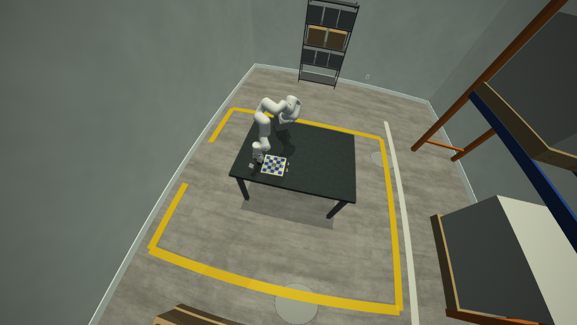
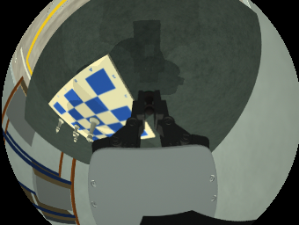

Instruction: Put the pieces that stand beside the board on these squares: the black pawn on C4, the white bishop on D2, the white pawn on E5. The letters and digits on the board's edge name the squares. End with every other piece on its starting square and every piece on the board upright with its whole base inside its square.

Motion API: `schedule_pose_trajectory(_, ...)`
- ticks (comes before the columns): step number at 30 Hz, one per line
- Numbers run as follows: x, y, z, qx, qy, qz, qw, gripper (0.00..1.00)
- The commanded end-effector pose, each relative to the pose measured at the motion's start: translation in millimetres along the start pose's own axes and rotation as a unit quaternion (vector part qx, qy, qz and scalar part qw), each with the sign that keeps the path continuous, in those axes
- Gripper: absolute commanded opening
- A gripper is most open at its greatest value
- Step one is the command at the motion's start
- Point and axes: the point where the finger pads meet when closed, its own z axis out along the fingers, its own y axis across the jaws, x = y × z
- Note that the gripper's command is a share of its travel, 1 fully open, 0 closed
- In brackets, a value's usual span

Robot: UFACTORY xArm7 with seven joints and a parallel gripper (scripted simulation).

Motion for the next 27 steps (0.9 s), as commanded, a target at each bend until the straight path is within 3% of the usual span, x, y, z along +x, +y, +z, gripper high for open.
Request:
schedule_pose_trajectory(1,1.2,0.6,-39.8,-0.001,0.002,0.001,1.0,0.0)
schedule_pose_trajectory(10,1.0,0.6,-75.8,-0.001,0.002,0.001,1.0,0.0)
schedule_pose_trajectory(23,0.4,-0.3,-79.0,0.0,0.002,0.0,1.0,0.0)
schedule_pose_trajectory(25,-10.8,-17.0,-78.9,0.002,0.003,-0.018,1.0,0.0)
schedule_pose_trajectory(27,-40.1,-53.1,-79.7,0.004,0.004,-0.06,0.998,0.0)
